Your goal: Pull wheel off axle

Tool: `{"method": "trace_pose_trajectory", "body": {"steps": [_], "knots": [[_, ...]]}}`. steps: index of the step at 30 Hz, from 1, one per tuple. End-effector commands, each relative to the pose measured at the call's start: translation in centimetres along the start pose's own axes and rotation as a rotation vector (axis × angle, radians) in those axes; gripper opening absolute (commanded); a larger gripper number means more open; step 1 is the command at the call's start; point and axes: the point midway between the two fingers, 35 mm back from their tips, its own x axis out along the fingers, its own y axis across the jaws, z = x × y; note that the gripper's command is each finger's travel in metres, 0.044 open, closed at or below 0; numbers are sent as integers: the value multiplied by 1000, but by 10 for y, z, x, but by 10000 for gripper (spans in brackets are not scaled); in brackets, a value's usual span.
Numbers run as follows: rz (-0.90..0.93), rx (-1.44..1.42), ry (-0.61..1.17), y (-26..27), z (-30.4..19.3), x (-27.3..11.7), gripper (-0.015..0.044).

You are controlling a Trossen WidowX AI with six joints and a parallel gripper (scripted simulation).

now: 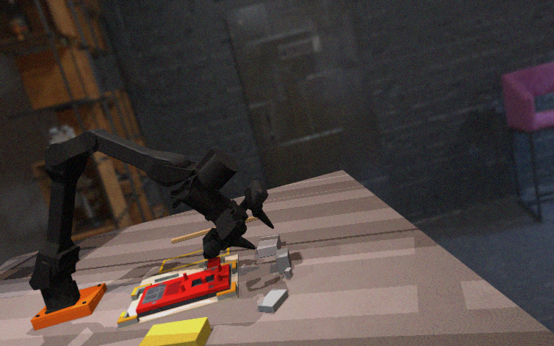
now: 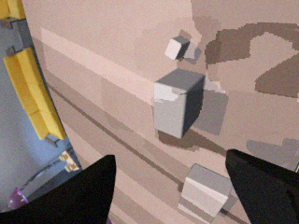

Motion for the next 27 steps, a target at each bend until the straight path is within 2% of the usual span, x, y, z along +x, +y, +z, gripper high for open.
{"method": "trace_pose_trajectory", "body": {"steps": [1, 11, 27], "knots": [[-249, 26, -63, -32, -62, -15, 300], [-624, -24, -218, -94, -139, -69, 300], [-640, -30, -227, -93, -140, -63, 300]]}}
